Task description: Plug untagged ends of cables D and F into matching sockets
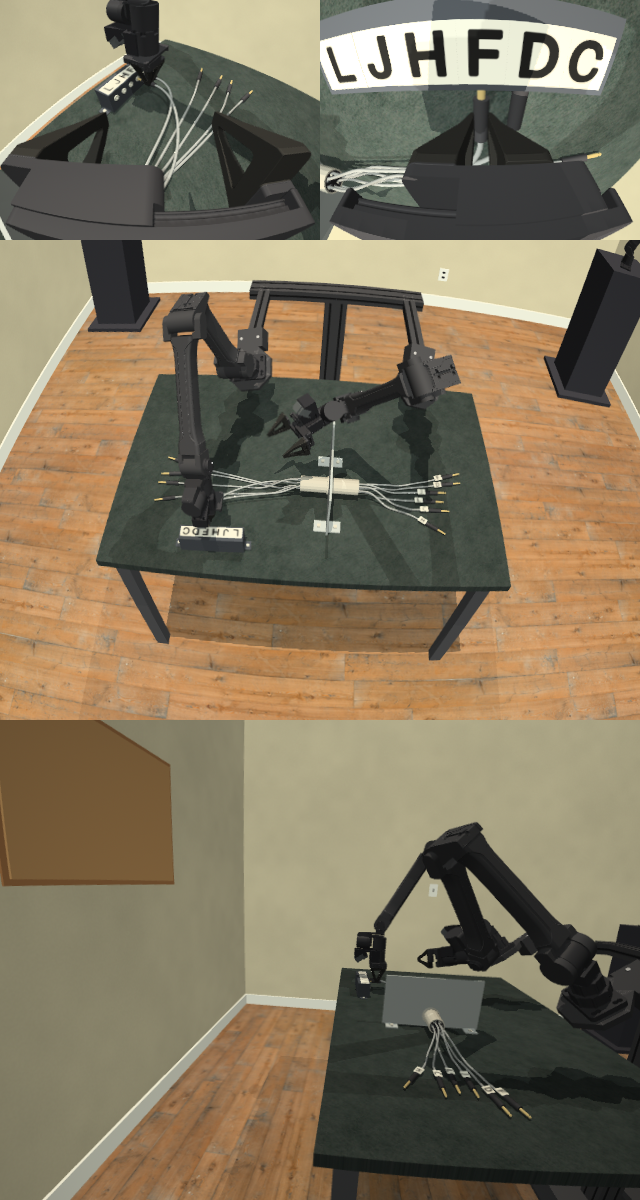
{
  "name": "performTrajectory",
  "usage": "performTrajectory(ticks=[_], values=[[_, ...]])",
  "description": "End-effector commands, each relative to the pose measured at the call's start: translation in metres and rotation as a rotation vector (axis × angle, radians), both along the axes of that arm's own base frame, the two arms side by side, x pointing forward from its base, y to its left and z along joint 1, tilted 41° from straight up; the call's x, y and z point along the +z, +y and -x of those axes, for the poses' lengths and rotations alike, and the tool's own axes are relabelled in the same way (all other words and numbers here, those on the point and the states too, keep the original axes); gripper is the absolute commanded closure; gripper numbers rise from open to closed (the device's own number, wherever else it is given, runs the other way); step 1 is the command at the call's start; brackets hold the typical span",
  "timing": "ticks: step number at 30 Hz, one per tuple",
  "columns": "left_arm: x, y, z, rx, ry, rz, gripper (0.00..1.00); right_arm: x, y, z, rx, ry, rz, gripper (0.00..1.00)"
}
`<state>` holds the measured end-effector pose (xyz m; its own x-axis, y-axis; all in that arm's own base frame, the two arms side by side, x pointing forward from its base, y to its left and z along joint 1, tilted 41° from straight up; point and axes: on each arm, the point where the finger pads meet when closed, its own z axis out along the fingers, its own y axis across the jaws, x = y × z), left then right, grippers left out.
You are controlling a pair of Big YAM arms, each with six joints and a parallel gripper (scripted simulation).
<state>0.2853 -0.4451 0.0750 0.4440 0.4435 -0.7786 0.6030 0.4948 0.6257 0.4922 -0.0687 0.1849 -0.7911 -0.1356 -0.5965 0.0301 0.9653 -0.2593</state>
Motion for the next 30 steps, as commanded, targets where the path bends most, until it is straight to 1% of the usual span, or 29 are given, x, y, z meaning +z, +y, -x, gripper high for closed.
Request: performTrajectory(ticks=[1,13,30], values=[[-0.003,-0.003,0.004,-0.010,-0.003,-0.009,0.00,0.009,0.008,-0.015,0.004,-0.004,-0.005,0.95],[-0.003,-0.003,0.004,-0.010,-0.003,-0.009,0.00,0.023,0.011,-0.032,0.001,-0.008,-0.009,0.95],[-0.003,-0.003,0.004,-0.010,-0.003,-0.009,0.00,0.028,0.012,-0.039,0.001,-0.004,-0.009,0.95]])
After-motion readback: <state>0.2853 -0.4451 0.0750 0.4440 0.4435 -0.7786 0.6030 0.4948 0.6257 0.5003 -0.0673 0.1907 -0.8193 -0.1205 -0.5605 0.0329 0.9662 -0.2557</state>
